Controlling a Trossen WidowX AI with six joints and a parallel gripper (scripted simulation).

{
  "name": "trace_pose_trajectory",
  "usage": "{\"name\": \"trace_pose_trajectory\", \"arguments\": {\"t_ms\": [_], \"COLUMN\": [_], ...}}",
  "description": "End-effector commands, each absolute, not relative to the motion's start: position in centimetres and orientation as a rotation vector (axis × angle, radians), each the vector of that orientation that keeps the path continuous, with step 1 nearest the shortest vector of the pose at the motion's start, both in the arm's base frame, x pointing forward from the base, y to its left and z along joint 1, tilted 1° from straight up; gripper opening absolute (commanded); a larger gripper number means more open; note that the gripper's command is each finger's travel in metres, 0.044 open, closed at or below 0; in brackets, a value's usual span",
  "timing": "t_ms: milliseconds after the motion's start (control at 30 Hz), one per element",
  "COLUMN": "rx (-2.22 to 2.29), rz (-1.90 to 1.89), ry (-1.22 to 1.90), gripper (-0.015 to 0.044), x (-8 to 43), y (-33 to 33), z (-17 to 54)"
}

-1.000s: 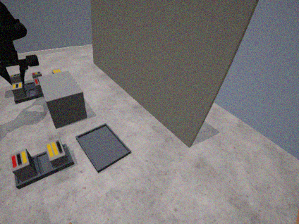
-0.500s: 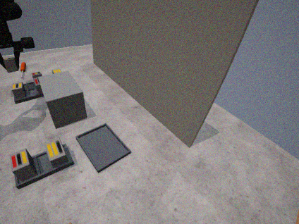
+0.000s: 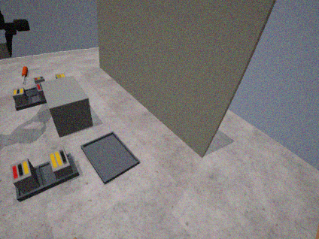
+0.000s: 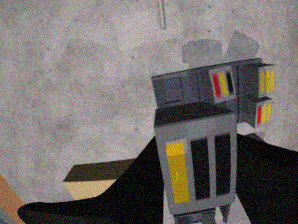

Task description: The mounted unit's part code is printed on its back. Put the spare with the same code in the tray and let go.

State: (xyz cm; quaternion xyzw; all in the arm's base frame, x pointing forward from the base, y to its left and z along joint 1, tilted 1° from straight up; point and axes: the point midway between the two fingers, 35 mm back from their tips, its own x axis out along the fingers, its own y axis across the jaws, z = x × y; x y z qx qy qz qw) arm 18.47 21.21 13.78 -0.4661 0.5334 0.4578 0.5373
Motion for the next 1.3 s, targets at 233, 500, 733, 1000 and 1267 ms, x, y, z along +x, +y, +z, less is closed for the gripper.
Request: {"name": "trace_pose_trajectory", "arguments": {"t_ms": [233,500,733,1000,1267], "rx": [-1.103,-1.099,-1.095,-1.078,-1.055], "rz": [1.082,1.073,1.061,1.032,0.998], "ry": [1.268,1.265,1.264,1.271,1.294], "gripper": [0.0000,0.0000,0.0000,0.0000,0.0000], "x": [20.2,23.5,26.3,28.9,30.9], "y": [19.9,17.5,14.9,11.5,7.5], "z": [15.1,15.4,15.6,15.7,15.8]}}
